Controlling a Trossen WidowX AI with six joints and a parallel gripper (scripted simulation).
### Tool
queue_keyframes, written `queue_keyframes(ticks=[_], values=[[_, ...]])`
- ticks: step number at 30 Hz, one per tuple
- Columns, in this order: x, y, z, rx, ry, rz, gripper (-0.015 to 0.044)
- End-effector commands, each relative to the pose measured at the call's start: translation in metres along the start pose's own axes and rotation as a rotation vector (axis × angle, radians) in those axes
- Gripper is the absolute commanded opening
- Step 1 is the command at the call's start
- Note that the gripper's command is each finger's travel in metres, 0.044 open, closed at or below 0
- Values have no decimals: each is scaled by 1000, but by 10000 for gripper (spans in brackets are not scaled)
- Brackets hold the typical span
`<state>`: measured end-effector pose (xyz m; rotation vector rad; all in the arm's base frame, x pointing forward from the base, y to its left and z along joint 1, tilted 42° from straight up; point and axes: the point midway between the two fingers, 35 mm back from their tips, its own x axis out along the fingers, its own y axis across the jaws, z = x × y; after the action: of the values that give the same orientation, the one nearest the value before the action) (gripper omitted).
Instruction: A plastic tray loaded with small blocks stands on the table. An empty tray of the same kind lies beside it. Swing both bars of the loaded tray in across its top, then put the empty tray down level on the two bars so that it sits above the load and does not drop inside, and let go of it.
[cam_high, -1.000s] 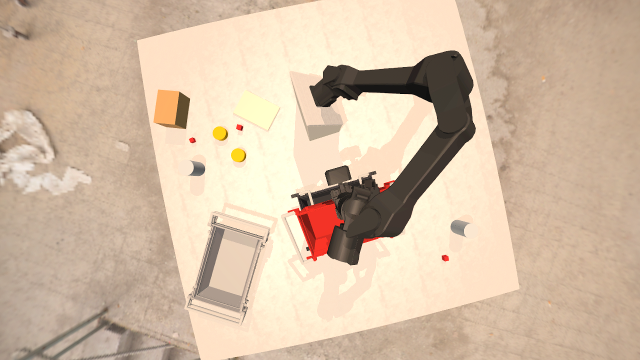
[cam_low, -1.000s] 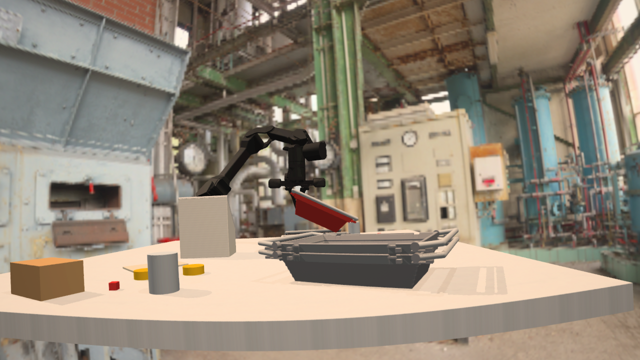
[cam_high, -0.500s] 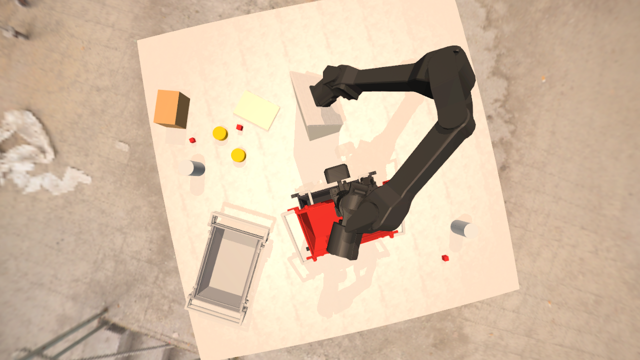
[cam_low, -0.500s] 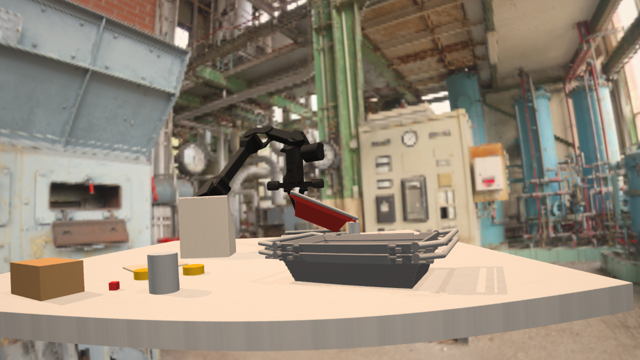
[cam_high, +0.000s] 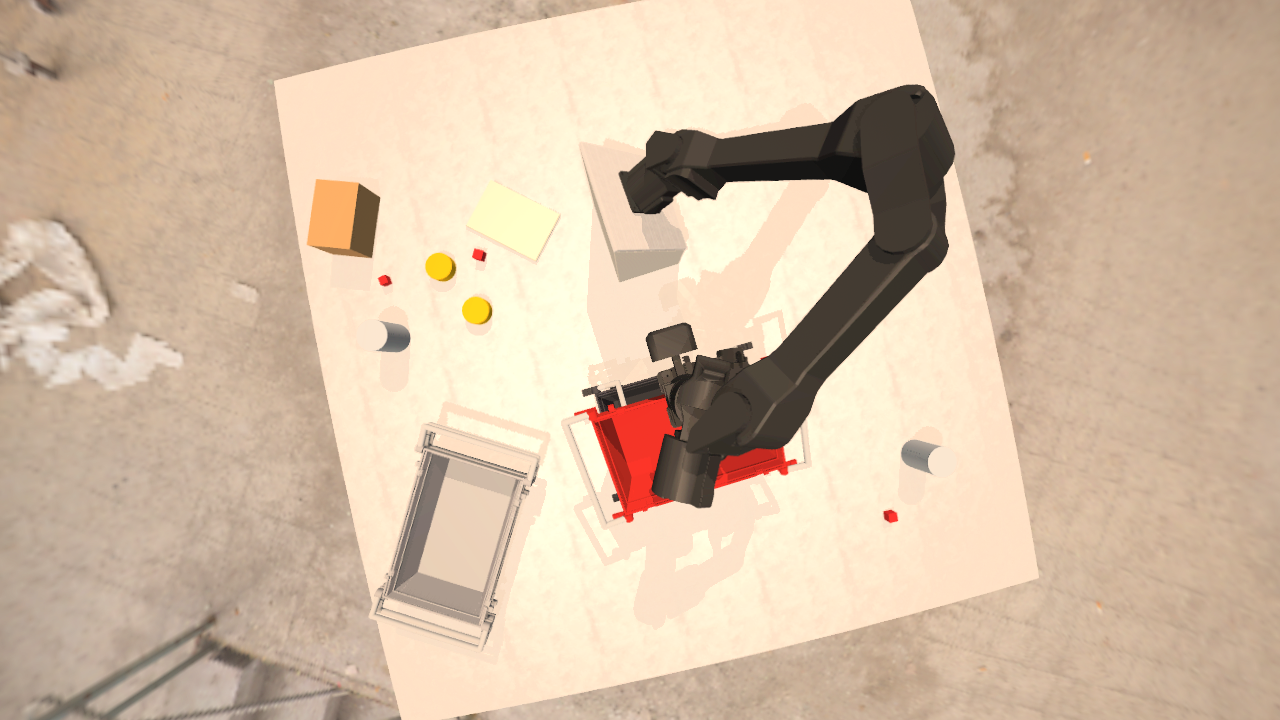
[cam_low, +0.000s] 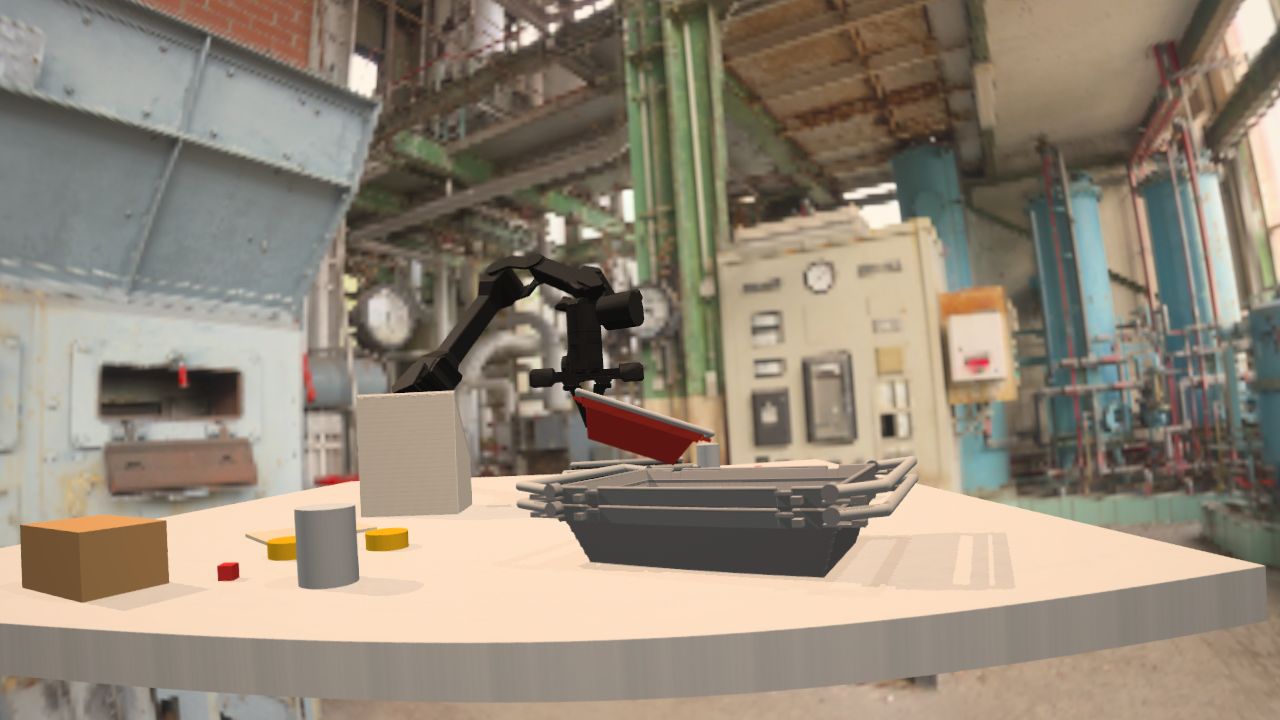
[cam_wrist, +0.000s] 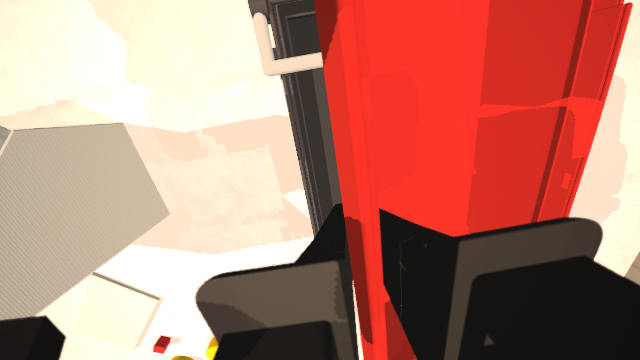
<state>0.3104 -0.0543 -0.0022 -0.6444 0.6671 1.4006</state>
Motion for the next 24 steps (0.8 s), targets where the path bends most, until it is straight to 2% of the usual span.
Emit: queue_keyframes(ticks=[1,24], values=[[6,5,1,6,-3,14,0],[14,10,1,6,-3,14,0]])
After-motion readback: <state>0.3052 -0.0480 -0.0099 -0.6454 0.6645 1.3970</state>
